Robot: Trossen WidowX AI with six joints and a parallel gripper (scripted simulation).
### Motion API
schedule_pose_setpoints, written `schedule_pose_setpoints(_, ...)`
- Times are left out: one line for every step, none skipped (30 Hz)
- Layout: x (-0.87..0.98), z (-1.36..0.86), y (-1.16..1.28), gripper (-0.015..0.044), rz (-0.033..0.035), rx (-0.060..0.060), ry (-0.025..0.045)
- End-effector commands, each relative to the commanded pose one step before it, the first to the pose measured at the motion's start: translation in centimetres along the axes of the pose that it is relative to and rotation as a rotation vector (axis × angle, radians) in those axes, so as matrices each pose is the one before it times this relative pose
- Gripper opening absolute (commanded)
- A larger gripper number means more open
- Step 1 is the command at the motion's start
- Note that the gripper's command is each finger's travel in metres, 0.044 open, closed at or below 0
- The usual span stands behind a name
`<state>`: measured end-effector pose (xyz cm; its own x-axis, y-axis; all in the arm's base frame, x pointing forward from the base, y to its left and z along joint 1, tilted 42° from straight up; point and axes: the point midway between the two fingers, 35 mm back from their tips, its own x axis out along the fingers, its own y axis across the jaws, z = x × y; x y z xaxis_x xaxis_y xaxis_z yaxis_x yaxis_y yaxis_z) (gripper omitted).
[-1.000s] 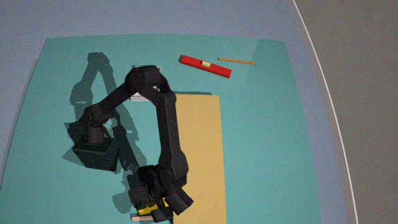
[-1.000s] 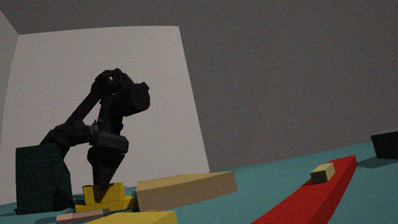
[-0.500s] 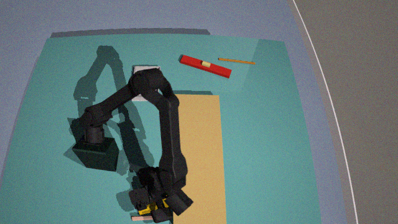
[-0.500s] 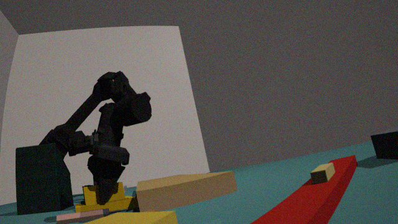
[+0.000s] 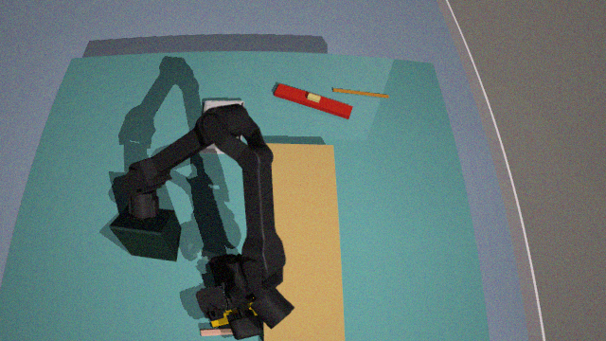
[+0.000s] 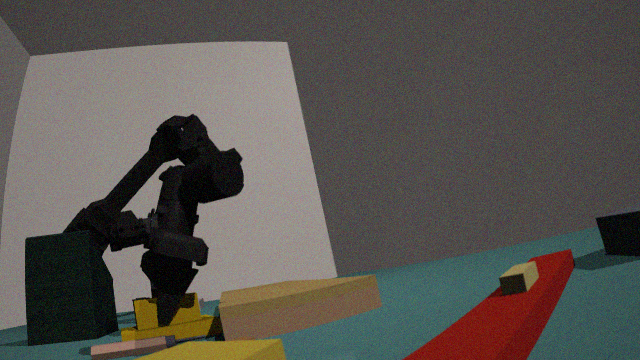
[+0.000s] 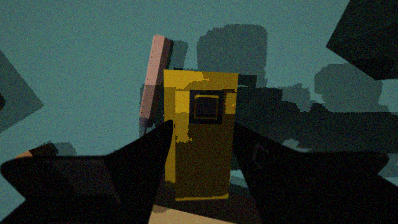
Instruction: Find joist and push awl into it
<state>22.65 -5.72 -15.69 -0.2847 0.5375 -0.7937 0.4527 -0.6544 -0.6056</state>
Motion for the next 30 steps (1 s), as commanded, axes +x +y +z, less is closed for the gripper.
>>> schedule_pose_setpoints(0.024,-0.073,-0.015,0.0235,-0.00166,0.0034,0.00551)
schedule_pose_setpoints(0.000,0.000,0.000,0.0228,0.00000,0.0000,0.00000)
schedule_pose_setpoints(0.000,0.000,0.000,0.0222,0.00000,0.0000,0.00000)
schedule_pose_setpoints(0.000,0.000,0.000,0.0215,0.00000,0.0000,0.00000)
schedule_pose_setpoints(0.000,0.000,0.000,0.0208,0.00000,0.0000,0.00000)
schedule_pose_setpoints(0.000,0.000,0.000,0.0202,0.00000,0.0000,0.00000)
schedule_pose_setpoints(0.000,0.000,0.000,0.0195,0.00000,0.0000,0.00000)
schedule_pose_setpoints(0.000,0.000,0.000,0.0188,0.00000,0.0000,0.00000)
schedule_pose_setpoints(0.000,0.000,0.000,0.0182,0.00000,0.0000,0.00000)
schedule_pose_setpoints(0.000,0.000,0.000,0.0175,0.00000,0.0000,0.00000)
schedule_pose_setpoints(0.000,0.000,0.000,0.0168,0.00000,0.0000,0.00000)
schedule_pose_setpoints(-0.142,0.023,0.022,0.0142,0.00019,0.0000,-0.00002)
schedule_pose_setpoints(-0.291,0.050,0.043,0.0116,0.00038,0.0001,-0.00004)
schedule_pose_setpoints(-0.409,0.074,0.057,0.0090,0.00050,0.0001,-0.00007)
schedule_pose_setpoints(-0.536,0.104,0.067,0.0063,0.00059,0.0001,-0.00009)
schedule_pose_setpoints(-0.673,0.141,0.073,0.0037,0.00065,0.0002,-0.00013)
schedule_pose_setpoints(-0.816,0.186,0.071,0.0011,0.00066,0.0002,-0.00017)
schedule_pose_setpoints(-0.910,0.228,0.056,0.0000,0.00057,0.0002,-0.00021)
schedule_pose_setpoints(-0.937,0.256,0.032,0.0000,0.00040,0.0002,-0.00023)
schedule_pose_setpoints(-0.942,0.278,0.006,0.0000,0.00022,0.0001,-0.00023)
schedule_pose_setpoints(-0.944,0.300,-0.021,0.0000,0.00004,0.0001,-0.00024)
schedule_pose_setpoints(-0.945,0.321,-0.049,0.0000,-0.00014,0.0001,-0.00023)
schedule_pose_setpoints(-0.944,0.341,-0.078,0.0000,-0.00033,0.0001,-0.00022)
schedule_pose_setpoints(-0.773,0.294,-0.086,0.0000,-0.00041,0.0000,-0.00017)
schedule_pose_setpoints(-0.466,0.184,-0.062,0.0000,-0.00030,0.0000,-0.00010)
schedule_pose_setpoints(-0.155,0.062,-0.022,0.0000,-0.00011,0.0000,-0.00003)
schedule_pose_setpoints(0.000,0.000,0.000,0.0000,0.00000,0.0000,0.00000)
schedule_pose_setpoints(0.000,0.000,0.000,0.0000,0.00000,0.0000,0.00000)
schedule_pose_setpoints(-0.007,-0.028,0.022,0.0000,0.00045,-0.0061,0.00122)
schedule_pose_setpoints(-0.014,-0.056,0.044,0.0000,0.00090,-0.0121,0.00240)
